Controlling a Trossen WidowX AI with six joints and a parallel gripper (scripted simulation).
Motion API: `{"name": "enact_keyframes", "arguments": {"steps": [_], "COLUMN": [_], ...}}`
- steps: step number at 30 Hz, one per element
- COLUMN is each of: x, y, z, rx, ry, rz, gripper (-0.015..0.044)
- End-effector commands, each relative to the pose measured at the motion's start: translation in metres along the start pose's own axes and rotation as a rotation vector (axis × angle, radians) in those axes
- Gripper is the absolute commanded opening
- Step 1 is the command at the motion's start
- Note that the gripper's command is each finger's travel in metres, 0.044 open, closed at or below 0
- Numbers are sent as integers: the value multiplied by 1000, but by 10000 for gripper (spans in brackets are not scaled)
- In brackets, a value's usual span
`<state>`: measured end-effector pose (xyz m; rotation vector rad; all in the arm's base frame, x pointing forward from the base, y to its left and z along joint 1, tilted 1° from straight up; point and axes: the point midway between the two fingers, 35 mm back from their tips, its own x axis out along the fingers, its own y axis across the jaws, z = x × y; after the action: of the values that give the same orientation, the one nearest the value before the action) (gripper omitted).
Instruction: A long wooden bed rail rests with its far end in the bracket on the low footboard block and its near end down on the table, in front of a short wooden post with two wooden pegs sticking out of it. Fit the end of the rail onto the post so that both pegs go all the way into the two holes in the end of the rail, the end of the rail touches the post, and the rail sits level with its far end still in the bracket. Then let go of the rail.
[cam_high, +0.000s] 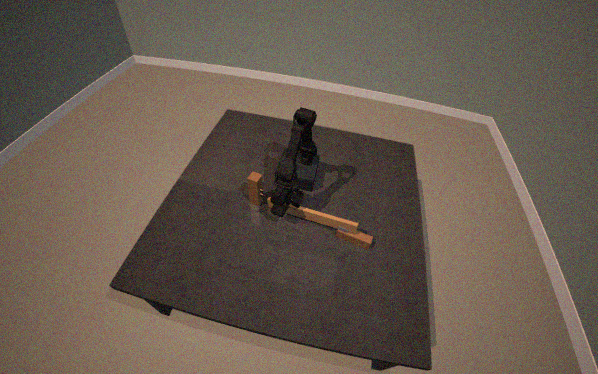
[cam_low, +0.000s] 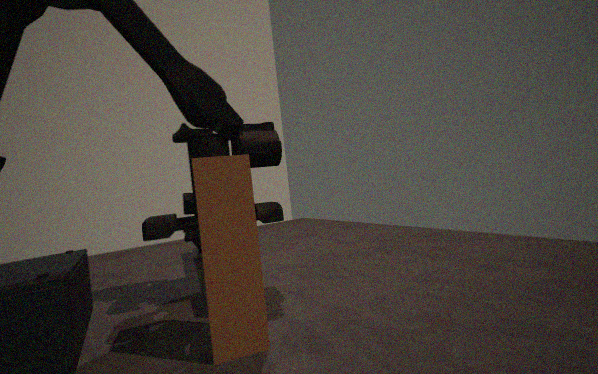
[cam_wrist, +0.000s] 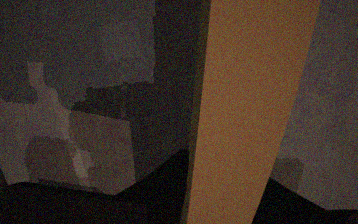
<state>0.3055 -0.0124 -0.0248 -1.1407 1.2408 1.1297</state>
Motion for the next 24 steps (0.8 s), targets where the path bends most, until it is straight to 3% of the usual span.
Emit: {"name": "enact_keyframes", "arguments": {"steps": [1,24], "x": [0,-11], "y": [0,-2], "z": [0,0], "rx": [2,2], "ry": [3,3], "rz": [-1,-1], "gripper": [0,0]}}
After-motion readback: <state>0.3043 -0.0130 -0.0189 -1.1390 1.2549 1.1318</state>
